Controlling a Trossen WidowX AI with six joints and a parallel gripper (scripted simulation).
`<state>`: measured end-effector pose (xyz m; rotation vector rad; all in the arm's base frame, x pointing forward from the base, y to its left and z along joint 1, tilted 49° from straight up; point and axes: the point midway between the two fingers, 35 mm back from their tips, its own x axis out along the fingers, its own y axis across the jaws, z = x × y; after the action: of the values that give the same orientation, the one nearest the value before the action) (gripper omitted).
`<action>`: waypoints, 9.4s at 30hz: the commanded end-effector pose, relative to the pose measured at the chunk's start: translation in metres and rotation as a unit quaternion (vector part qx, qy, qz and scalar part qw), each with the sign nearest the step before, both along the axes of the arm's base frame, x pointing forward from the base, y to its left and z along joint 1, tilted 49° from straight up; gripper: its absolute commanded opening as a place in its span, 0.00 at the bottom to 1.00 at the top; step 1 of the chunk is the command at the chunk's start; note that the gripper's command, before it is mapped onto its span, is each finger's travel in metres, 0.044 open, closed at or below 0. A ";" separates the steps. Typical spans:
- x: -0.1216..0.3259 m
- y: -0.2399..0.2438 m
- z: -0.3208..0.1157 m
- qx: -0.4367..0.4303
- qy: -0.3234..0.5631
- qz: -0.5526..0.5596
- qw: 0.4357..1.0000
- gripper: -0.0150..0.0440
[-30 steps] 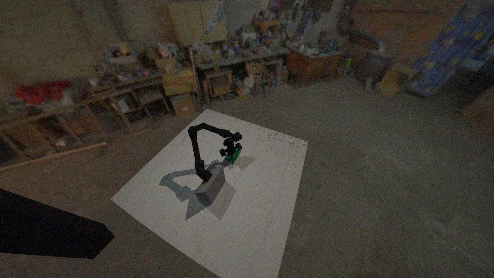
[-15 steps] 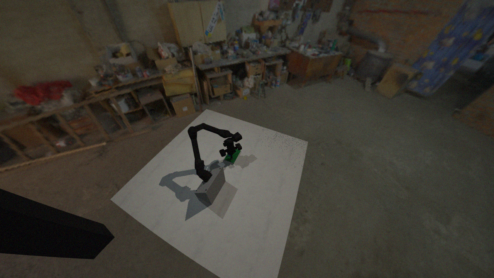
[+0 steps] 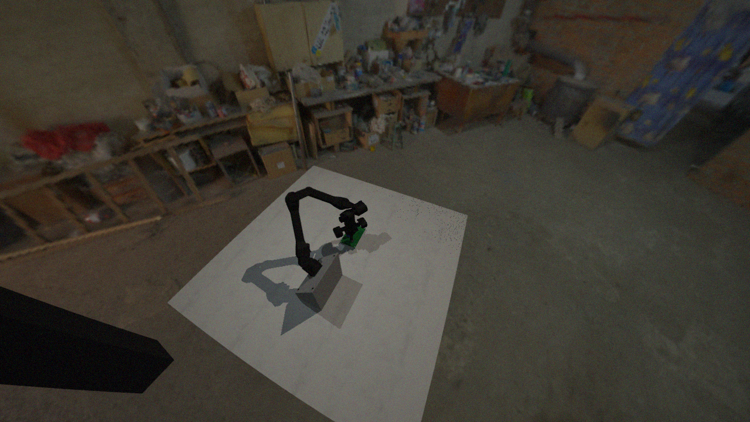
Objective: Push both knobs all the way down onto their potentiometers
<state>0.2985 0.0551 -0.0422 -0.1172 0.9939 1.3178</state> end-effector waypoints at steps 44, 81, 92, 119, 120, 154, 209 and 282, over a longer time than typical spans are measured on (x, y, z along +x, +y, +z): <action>-0.001 0.008 -0.006 0.003 0.001 0.006 1.000 0.25; -0.003 -0.023 0.000 -0.015 0.101 -0.089 0.991 0.25; 0.008 -0.023 0.005 -0.029 0.239 -0.211 0.947 0.25; 0.033 -0.023 0.019 -0.058 0.532 -0.470 0.702 0.25; 0.034 -0.023 0.019 -0.059 0.541 -0.478 0.689 0.25; 0.063 -0.021 0.039 -0.080 0.736 -0.650 0.172 0.25; 0.089 0.000 0.050 -0.074 0.658 -0.580 -0.474 0.25; 0.087 0.020 0.033 -0.074 0.659 -0.580 -0.474 0.25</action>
<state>0.3861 0.0737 -0.0074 -1.6653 -0.8344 1.7957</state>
